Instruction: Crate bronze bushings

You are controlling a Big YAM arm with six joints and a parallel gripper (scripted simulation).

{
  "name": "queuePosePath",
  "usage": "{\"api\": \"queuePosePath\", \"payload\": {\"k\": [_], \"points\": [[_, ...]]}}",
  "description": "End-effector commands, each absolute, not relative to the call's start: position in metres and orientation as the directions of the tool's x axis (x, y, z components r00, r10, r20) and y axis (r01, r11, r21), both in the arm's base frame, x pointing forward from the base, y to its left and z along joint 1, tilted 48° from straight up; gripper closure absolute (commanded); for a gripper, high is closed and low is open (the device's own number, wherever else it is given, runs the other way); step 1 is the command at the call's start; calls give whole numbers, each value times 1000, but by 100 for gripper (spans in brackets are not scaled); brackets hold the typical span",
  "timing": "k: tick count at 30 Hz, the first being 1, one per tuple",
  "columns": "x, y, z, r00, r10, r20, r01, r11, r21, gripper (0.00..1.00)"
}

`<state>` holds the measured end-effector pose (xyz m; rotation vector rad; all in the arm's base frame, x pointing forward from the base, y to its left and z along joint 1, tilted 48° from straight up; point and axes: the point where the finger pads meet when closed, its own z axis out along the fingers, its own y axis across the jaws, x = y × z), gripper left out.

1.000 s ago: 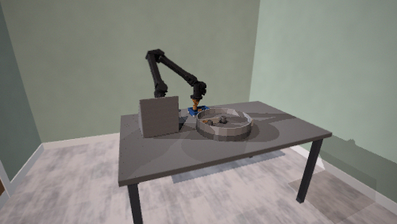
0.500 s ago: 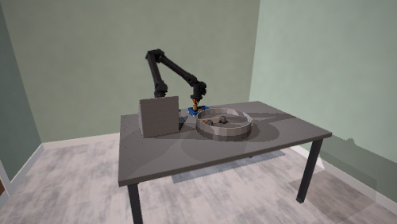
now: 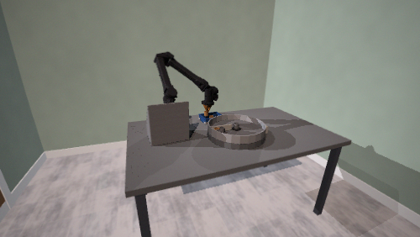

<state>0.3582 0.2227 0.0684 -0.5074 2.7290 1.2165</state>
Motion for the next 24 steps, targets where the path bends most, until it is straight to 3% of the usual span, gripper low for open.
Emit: {"api": "queuePosePath", "payload": {"k": [1,24], "points": [[371,212,75,-944,-219,-247,-330,635,698,100],[359,235,54,-941,-251,-229,-338,628,701,100]]}}
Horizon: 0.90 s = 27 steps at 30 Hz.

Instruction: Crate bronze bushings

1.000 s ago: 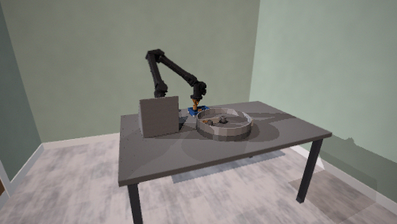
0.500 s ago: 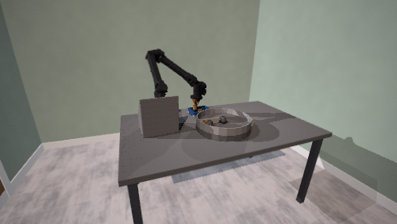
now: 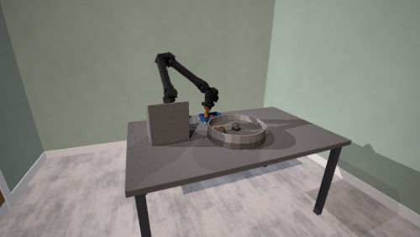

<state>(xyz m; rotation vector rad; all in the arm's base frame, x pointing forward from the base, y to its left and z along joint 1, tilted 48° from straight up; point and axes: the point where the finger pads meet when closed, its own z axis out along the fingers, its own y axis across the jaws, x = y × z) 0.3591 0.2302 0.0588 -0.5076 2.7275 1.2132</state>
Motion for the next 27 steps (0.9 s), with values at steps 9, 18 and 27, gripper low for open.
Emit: {"api": "queuePosePath", "payload": {"k": [9,18,27], "points": [[359,247,44,-940,-251,-231,-340,627,701,100],[366,253,46,-937,-245,-251,-350,624,699,100],[367,250,45,-939,-234,-250,-343,627,699,100]]}}
